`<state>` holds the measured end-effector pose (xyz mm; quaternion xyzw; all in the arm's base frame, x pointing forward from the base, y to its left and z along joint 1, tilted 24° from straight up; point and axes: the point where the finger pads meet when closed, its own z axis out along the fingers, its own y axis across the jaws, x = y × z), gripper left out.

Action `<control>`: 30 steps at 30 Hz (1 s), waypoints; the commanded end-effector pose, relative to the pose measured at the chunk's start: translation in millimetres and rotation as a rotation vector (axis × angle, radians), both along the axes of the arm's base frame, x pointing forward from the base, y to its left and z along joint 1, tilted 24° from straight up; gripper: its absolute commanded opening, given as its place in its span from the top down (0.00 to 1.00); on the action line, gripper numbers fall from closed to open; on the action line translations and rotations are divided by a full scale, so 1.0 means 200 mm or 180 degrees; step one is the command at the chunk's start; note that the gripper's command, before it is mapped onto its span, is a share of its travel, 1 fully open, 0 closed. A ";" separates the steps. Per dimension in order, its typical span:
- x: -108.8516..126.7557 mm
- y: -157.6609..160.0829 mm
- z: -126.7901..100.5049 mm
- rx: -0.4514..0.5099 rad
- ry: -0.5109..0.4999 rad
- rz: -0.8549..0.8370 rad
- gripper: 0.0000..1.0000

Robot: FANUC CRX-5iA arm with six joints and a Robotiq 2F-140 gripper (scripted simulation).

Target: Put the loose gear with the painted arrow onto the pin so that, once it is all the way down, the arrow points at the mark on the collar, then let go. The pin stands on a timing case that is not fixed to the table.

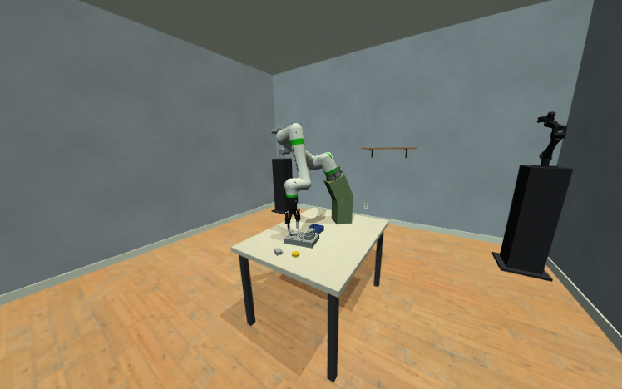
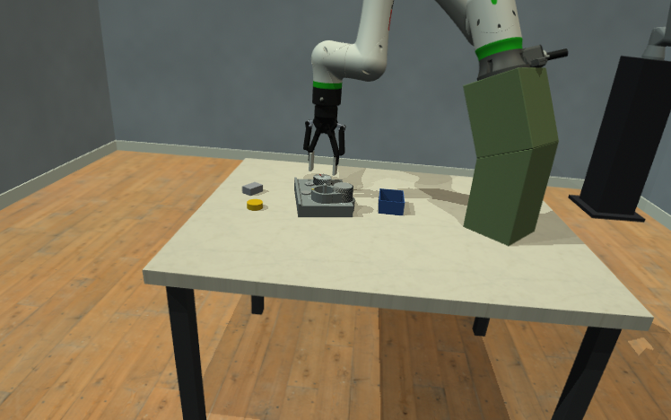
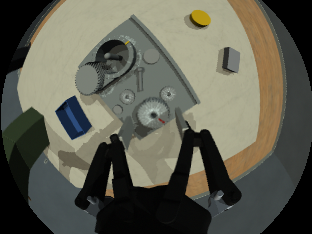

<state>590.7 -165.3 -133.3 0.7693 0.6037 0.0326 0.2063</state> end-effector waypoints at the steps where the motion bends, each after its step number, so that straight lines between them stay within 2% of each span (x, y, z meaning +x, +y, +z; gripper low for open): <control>1: 0.00 0.00 0.00 0.0000 -0.0001 0.0000 0.47; 30: 0.02 -0.02 -0.05 0.0000 -0.0001 0.0000 0.47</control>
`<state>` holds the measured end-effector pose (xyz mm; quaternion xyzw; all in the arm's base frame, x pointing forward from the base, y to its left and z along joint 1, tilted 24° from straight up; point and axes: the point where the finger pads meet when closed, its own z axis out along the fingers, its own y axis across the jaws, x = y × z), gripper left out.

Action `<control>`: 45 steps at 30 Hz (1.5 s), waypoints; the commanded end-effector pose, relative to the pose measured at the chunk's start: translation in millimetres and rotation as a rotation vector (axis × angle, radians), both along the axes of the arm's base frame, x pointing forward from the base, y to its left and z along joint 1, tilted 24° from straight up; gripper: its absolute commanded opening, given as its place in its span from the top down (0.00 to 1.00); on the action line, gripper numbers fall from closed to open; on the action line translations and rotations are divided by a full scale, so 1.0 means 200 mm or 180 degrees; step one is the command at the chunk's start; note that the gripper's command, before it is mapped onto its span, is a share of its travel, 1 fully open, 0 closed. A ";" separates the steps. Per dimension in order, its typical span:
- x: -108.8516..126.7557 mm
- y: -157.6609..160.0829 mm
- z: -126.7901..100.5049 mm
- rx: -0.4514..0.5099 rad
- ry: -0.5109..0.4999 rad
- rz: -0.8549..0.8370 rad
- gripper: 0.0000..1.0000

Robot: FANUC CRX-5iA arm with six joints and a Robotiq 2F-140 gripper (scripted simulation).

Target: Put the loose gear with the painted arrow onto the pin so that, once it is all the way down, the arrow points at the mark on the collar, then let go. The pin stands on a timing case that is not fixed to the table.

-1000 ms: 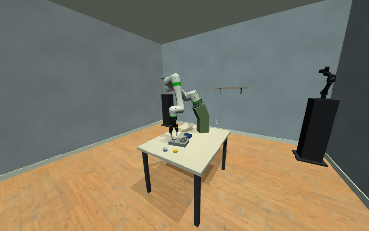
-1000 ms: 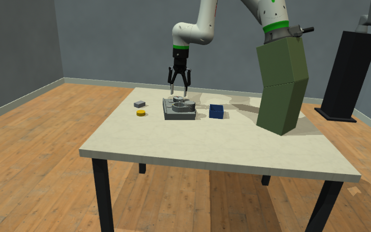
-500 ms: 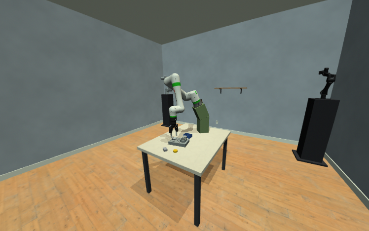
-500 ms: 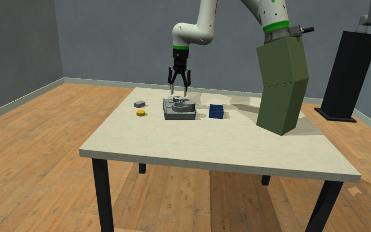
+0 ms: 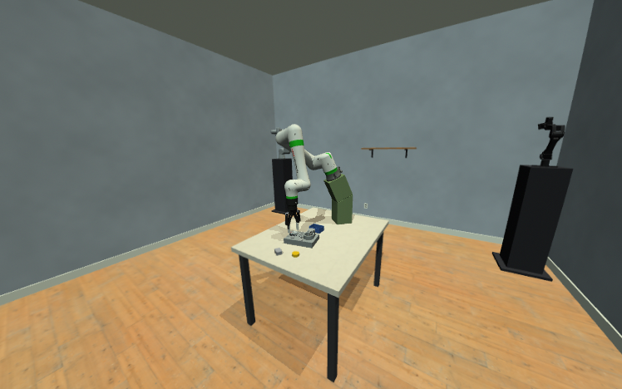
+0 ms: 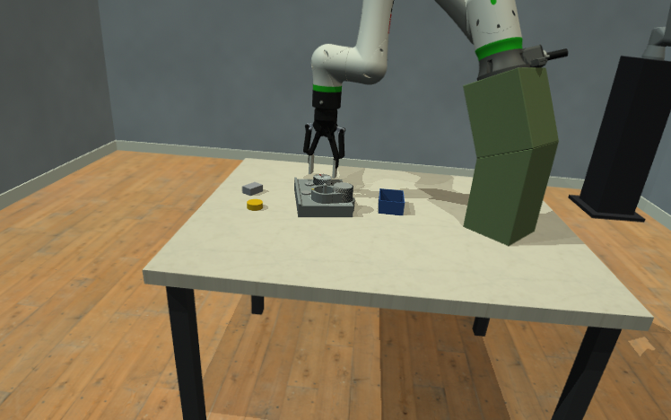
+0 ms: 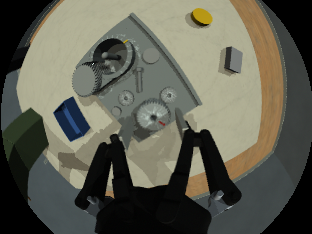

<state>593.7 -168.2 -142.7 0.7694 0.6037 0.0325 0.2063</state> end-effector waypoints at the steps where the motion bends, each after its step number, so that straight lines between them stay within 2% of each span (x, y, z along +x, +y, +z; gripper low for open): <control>1: 0.01 0.00 -0.01 0.0000 -0.0001 0.0001 0.47; 22: 0.03 -0.03 -0.10 0.0000 -0.0001 0.0001 0.47; 45: 0.04 -0.04 -0.12 0.0000 -0.0001 0.0001 0.47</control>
